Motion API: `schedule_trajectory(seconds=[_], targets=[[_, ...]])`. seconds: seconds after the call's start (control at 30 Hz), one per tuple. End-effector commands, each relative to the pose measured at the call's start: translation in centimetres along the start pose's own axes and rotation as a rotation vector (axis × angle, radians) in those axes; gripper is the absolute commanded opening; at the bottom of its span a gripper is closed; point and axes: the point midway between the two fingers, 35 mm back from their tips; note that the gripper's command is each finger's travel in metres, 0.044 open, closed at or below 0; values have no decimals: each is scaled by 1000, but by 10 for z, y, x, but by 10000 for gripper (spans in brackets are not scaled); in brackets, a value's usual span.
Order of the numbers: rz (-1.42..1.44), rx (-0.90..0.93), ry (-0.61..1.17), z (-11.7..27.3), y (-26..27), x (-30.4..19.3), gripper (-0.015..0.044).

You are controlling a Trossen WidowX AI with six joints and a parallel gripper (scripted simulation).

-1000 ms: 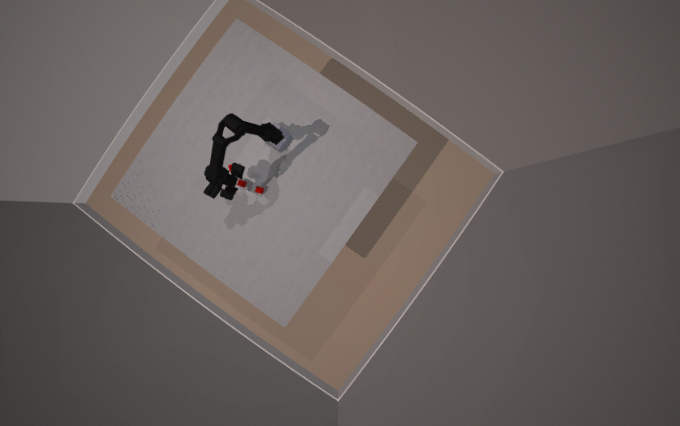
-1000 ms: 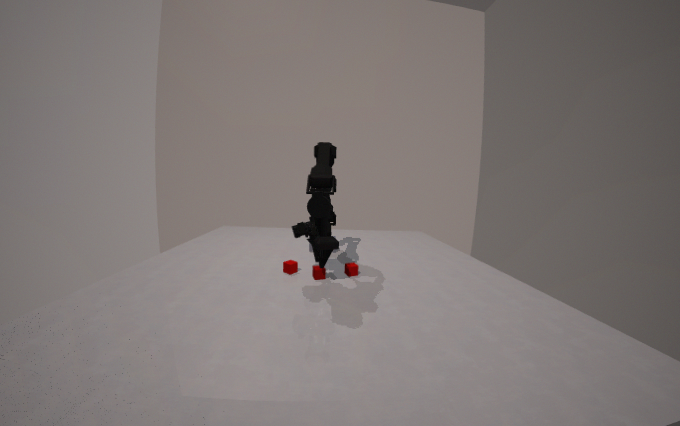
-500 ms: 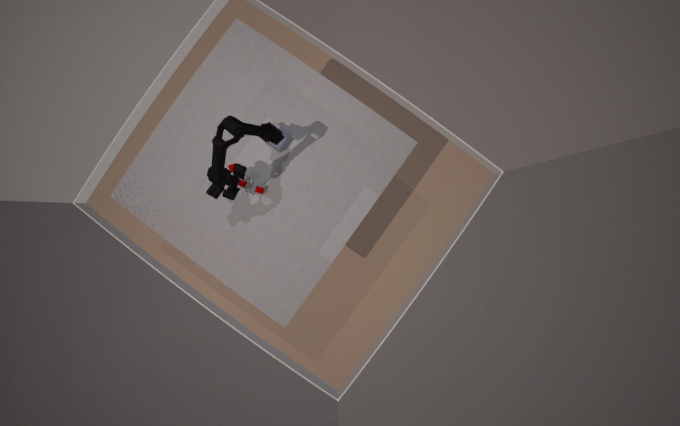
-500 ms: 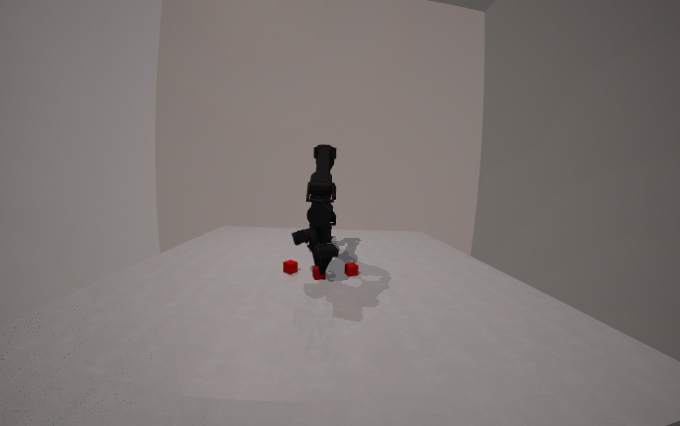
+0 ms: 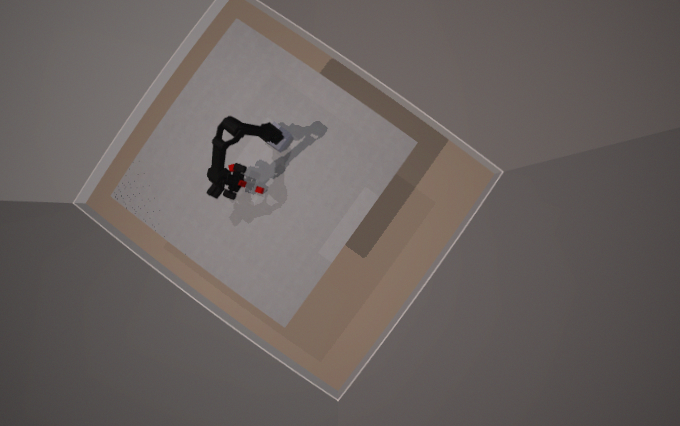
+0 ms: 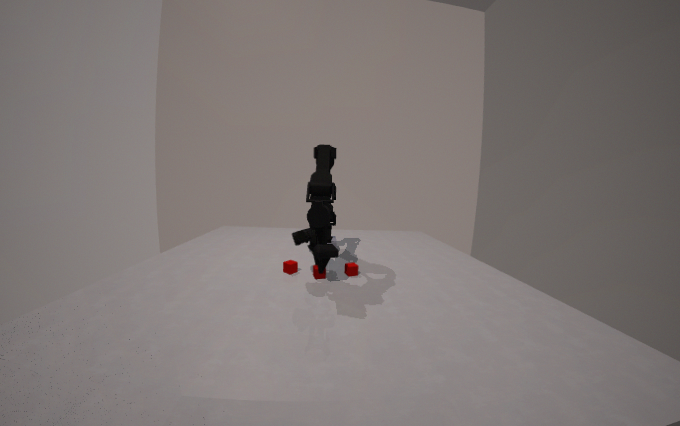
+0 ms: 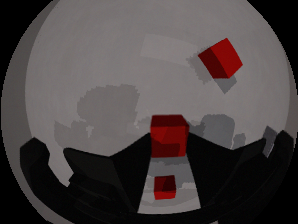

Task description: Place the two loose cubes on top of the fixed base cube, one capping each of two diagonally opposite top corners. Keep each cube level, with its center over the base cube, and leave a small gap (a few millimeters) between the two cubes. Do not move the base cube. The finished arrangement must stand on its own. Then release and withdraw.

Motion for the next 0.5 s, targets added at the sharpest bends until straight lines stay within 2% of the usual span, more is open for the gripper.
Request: schedule_trajectory(seconds=[0.0,0.47], targets=[[4,10,-5,14,4,1,105],[4,10,-5,58,7,1,105]])
Point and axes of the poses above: the point midway between the two fingers, 35 mm back from their tips, its own z axis back along the fingers, its own y axis across the jaws, x = y × z, and after that the axes turned 13 degrees about -z, right-handed
